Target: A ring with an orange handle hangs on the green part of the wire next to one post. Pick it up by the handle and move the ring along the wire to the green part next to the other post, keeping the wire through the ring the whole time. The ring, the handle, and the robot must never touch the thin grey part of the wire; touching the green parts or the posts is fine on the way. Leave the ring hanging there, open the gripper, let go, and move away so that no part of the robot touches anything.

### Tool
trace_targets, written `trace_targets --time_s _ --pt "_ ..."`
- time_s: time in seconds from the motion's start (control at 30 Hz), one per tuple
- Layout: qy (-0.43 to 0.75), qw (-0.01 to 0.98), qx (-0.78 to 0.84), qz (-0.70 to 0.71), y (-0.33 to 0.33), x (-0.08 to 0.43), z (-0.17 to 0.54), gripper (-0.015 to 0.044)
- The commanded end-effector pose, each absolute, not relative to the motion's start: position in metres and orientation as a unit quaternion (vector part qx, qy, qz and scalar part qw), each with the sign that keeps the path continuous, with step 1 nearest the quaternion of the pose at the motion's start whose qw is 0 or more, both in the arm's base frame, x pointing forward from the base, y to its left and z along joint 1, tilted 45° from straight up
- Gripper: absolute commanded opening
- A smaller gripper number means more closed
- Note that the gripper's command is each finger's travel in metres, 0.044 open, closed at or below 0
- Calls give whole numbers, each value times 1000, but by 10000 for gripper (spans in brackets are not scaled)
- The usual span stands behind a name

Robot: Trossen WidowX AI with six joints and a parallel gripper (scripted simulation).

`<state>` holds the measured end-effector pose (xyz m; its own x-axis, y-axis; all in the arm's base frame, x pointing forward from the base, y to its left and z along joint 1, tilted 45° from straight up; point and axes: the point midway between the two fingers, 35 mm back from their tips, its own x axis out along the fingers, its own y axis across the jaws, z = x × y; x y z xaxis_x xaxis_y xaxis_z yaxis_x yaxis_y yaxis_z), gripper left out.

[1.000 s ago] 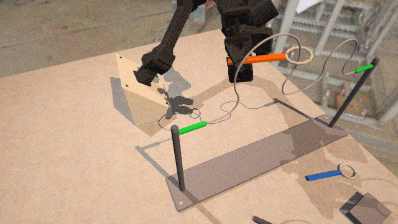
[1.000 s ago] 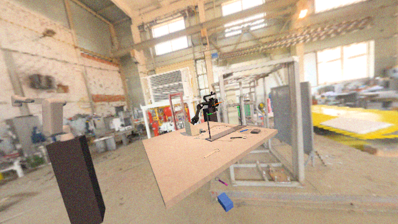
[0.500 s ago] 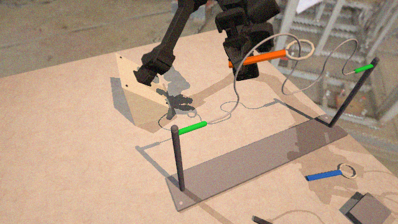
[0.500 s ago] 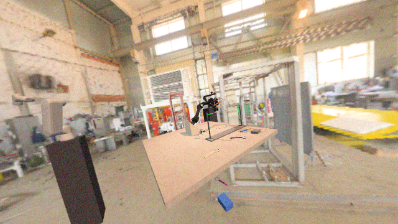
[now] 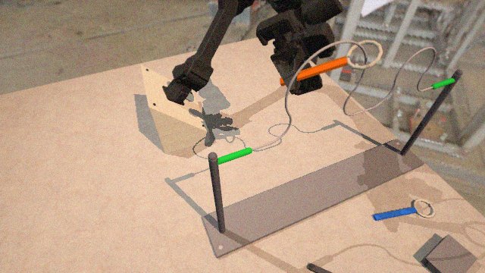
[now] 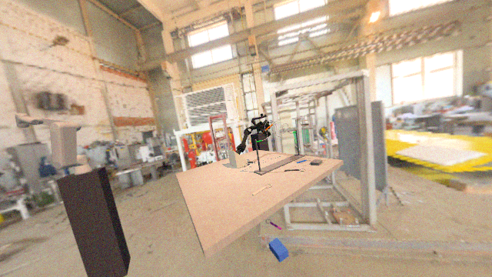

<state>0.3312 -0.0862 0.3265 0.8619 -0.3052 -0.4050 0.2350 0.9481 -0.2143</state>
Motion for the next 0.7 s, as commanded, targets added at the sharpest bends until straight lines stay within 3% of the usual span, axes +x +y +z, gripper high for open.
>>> trace_targets --time_s 0.0,0.67 --pt "220 964 -56 -135 -85 332 329 -150" --pt "221 968 67 -99 -78 333 329 -150"
